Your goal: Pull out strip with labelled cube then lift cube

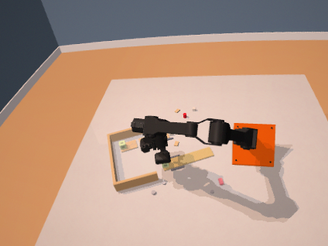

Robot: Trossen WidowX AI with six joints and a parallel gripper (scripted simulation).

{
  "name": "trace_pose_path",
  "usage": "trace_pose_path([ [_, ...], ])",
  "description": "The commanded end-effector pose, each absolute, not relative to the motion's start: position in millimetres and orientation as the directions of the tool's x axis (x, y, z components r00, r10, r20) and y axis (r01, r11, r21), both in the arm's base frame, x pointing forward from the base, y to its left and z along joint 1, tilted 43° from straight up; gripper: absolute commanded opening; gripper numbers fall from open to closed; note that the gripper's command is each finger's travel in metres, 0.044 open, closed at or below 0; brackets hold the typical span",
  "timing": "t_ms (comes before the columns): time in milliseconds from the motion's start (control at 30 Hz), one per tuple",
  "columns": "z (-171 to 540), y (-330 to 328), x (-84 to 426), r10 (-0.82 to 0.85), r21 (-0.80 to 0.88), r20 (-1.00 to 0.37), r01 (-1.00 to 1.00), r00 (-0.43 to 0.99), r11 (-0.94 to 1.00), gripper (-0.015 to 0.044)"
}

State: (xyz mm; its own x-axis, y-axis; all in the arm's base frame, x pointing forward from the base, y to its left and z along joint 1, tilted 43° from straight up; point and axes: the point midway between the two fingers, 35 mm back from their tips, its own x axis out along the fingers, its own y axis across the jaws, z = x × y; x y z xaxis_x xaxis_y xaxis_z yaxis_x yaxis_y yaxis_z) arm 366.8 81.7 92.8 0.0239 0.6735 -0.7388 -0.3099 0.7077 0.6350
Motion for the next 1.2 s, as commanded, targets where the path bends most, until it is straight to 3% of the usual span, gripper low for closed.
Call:
trace_pose_path([
  [0, 86, 88, 366, 0.677, 0.643, -0.735, -0.302, 0.015, 0.704, 0.025],
  [967, 57, 115, 365, 0.68, 0.645, -0.733, -0.302, 0.015, 0.702, 0.025],
  [1100, 59, 113, 366, 0.676, 0.638, -0.737, -0.31, 0.02, 0.705, 0.0145],
  [1167, 59, 113, 366, 0.676, 0.638, -0.737, -0.31, 0.02, 0.705, 0.0132],
])
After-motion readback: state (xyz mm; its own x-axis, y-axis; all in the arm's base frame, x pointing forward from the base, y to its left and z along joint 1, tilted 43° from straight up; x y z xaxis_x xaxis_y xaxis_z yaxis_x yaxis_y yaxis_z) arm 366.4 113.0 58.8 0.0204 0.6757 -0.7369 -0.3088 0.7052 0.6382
